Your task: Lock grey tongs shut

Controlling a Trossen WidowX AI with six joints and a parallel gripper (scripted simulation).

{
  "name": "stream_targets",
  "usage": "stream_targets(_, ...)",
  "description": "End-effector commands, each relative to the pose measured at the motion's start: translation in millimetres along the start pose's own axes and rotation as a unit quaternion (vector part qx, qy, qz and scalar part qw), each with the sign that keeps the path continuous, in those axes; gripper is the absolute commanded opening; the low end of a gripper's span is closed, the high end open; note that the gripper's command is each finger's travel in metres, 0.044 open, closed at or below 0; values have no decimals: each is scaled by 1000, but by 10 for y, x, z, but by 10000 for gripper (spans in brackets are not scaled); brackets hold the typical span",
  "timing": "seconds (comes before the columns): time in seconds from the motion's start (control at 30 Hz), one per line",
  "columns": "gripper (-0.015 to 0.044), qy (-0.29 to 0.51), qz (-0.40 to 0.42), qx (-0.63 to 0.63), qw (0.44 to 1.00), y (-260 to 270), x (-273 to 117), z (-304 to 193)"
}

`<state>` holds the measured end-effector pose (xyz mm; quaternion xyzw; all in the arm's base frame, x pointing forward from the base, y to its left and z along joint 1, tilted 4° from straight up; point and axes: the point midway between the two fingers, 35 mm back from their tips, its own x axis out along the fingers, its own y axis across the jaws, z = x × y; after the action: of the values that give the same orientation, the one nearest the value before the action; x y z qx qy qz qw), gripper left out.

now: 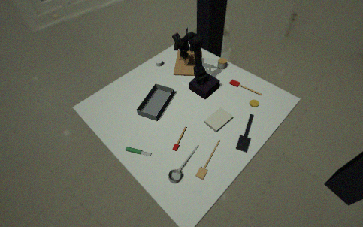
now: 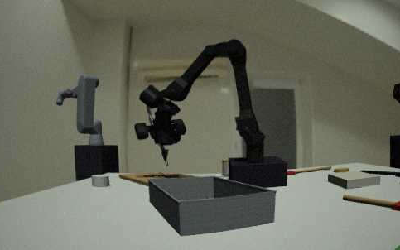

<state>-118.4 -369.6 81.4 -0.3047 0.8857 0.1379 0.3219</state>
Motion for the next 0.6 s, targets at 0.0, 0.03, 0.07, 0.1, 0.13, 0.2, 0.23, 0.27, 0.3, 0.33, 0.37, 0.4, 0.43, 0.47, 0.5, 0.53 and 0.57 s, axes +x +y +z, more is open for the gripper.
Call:
stream_targets(0.0, -150, -28, -4, 0, 1000, -33, 37, -56)
stream_targets(0.03, -150, -37, -5, -2, 999, -35, 49, -59)
stream_targets(0.07, -150, -46, -5, -3, 999, -37, 60, -62)
stream_targets(0.1, -150, -55, -5, -5, 998, -38, 70, -64)
stream_targets(0.13, -150, -64, -6, -6, 998, -39, 80, -67)
stream_targets(0.2, -150, -83, -6, -6, 997, -39, 96, -73)
stream_targets(0.23, -150, -92, -7, -6, 996, -39, 103, -75)
stream_targets(0.27, -150, -102, -7, -7, 995, -37, 110, -77)
stream_targets(0.3, -150, -111, -8, -8, 994, -36, 116, -80)
stream_targets(0.33, -150, -121, -8, -7, 993, -33, 121, -83)
stream_targets(0.37, -150, -130, -8, -8, 991, -31, 126, -85)
stream_targets(0.4, -150, -140, -9, -8, 990, -28, 130, -86)
stream_targets(0.43, -150, -149, -9, -8, 989, -24, 133, -88)
stream_targets(0.47, -150, -159, -10, -8, 987, -20, 135, -90)
stream_targets(0.5, -150, -168, -10, -7, 986, -15, 137, -94)
stream_targets(0.53, -150, -178, -10, -7, 984, -10, 138, -96)
stream_targets(0.57, -150, -187, -11, -6, 982, -5, 138, -98)
